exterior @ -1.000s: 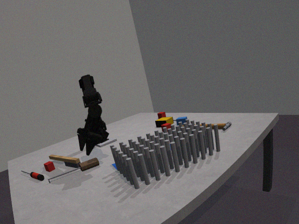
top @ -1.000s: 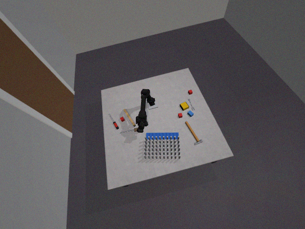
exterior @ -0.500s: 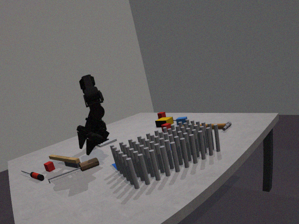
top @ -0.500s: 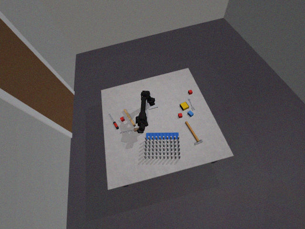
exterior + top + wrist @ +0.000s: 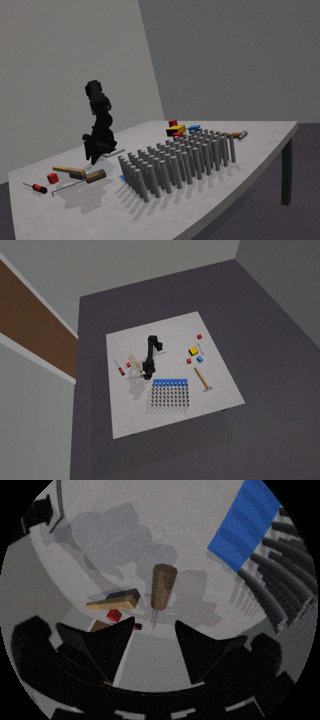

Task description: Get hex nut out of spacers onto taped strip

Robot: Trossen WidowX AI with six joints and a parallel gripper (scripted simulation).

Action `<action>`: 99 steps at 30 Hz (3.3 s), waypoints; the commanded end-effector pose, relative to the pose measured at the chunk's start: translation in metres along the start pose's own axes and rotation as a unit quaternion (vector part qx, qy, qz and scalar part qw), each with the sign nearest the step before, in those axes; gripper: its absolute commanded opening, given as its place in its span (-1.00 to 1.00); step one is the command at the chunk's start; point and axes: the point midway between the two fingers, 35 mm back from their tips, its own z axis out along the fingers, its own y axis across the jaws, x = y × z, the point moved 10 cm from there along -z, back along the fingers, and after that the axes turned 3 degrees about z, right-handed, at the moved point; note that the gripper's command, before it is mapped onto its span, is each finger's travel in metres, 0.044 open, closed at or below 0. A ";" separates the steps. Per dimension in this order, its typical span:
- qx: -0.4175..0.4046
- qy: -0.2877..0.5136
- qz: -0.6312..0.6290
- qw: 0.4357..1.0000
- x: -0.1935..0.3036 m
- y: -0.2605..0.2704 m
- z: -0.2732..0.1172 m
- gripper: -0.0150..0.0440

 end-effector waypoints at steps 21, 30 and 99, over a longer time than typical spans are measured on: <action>-0.002 0.001 0.002 1.000 -0.018 -0.005 0.028 0.46; -0.002 0.001 0.002 1.000 -0.026 -0.006 0.040 0.46; -0.001 0.000 0.000 1.000 0.055 0.012 -0.083 -0.49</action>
